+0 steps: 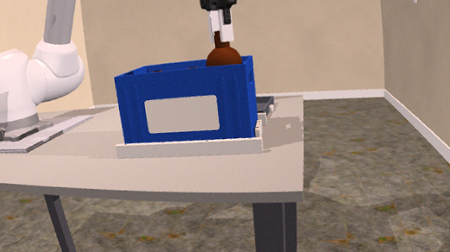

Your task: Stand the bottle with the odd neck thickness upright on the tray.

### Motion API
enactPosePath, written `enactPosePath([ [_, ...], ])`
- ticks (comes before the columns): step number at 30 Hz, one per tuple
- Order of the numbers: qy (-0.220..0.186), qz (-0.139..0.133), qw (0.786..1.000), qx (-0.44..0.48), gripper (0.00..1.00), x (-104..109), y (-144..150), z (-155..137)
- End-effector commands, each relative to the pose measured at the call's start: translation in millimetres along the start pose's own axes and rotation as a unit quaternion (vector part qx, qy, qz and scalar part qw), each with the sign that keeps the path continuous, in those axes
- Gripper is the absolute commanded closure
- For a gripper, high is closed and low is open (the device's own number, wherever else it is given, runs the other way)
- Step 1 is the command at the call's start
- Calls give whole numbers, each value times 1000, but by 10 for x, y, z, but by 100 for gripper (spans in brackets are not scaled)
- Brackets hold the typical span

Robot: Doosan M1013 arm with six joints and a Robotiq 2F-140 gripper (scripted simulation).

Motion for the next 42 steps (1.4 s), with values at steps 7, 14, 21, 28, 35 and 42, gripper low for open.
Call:
enactPosePath([
  [7,0,0,1000,0,100,2,0,0],
  [14,0,0,1000,0,100,3,0,0],
  [21,0,0,1000,0,100,16,0,0],
  [28,0,0,1000,0,100,51,0,0],
  [35,0,0,1000,0,100,118,0,0],
  [42,0,0,1000,0,100,177,0,0],
])
Point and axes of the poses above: the point where the finger pads meet when closed, its own x axis back along the fingers, its own y axis across the jaws, z = x × y, the point moved 7 cm from there along x, back along the fingers, and after that the axes turned 5 degrees about -x, right-handed, at the moved point
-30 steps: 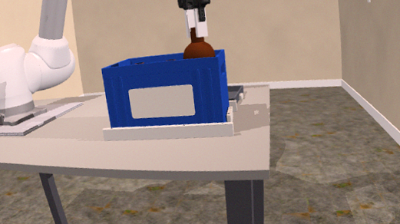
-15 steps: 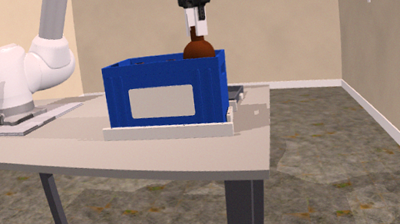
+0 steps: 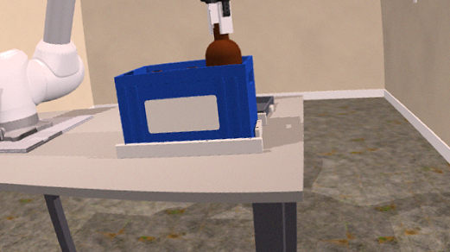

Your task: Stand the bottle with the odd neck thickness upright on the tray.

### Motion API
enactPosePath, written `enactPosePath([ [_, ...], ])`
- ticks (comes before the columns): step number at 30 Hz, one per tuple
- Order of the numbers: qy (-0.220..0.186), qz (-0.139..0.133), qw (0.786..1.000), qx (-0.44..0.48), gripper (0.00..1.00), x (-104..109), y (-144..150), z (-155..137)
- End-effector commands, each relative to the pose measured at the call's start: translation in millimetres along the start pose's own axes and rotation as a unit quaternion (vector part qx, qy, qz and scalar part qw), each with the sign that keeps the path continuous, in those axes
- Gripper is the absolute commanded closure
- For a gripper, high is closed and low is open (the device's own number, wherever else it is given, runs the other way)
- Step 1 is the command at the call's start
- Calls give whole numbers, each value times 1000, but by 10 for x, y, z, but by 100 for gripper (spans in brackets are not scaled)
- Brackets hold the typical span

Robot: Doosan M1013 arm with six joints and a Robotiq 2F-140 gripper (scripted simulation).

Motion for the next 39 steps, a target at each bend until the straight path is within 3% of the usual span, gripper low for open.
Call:
enactPosePath([
  [1,0,0,1000,0,100,31,0,0],
  [21,0,0,1000,0,100,214,0,0],
  [39,0,0,1000,0,100,243,0,0],
])
Point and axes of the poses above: the point where the finger pads meet when closed, its own x axis back along the fingers, its own y axis across the jaws, z = x × y, the point moved 7 cm from there along x, back along the fingers, and after that the axes turned 5 degrees about -x, right-handed, at the moved point
